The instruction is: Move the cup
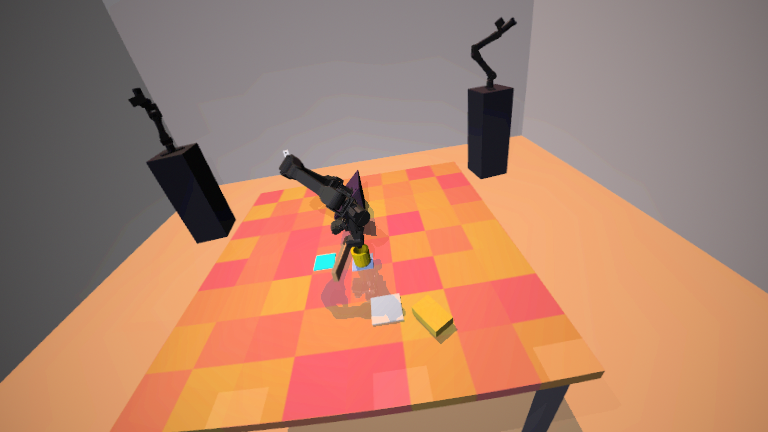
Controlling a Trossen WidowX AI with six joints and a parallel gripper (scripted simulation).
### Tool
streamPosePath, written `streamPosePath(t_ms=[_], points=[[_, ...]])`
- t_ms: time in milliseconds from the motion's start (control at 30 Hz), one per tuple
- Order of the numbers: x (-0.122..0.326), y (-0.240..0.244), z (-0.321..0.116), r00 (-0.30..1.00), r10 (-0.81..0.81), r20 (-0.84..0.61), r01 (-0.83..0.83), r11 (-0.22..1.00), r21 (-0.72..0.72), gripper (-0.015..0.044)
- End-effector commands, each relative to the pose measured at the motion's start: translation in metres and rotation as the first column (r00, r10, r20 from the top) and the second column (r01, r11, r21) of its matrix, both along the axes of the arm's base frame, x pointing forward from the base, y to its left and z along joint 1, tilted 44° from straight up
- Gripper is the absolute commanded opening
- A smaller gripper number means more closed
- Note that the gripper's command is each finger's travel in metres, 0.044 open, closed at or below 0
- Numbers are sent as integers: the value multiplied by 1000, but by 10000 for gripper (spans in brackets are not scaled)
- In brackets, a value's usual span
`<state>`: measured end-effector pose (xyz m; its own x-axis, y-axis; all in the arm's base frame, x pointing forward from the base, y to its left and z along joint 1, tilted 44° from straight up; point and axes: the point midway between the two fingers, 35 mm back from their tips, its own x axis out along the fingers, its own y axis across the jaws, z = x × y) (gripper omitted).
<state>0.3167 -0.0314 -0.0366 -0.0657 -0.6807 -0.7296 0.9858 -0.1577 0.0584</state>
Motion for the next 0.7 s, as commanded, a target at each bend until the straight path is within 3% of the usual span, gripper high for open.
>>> streamPosePath(t_ms=[0, 667], points=[[-3, -6, -6, 1000, 2, -13, -2, 1000, -5, 166], [-8, -27, -27, 1000, 2, -13, -2, 1000, -8, 166]])
